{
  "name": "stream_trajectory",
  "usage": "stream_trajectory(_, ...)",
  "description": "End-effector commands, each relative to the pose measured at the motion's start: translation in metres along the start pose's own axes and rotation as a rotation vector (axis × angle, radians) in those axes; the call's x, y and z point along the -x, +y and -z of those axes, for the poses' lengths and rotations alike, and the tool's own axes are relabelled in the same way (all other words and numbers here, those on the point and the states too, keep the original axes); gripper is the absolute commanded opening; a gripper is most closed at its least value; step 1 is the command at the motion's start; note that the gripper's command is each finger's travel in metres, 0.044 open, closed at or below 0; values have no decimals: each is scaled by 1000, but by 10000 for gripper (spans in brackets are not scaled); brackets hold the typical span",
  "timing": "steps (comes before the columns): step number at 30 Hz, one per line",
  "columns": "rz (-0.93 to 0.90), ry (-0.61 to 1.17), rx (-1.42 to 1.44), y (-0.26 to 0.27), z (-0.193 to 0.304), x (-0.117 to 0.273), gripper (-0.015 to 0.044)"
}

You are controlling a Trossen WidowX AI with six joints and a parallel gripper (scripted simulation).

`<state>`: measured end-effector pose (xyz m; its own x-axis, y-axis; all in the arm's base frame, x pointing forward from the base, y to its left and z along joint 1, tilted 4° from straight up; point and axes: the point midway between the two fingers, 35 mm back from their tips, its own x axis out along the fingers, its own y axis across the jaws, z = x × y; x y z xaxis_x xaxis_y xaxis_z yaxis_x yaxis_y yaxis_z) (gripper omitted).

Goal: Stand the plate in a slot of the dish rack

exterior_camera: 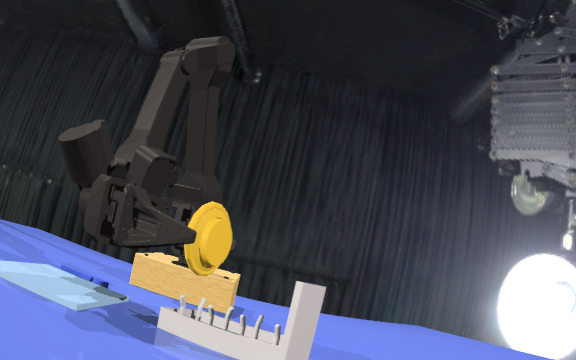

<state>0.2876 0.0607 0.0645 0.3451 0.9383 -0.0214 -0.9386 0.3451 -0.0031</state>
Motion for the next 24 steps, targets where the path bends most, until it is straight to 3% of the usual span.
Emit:
stream_trajectory(1, -16, -22, 36, 6, -1, 2, 0)
stream_trajectory(24, -8, -7, 0, 2, 15, -3, 0)
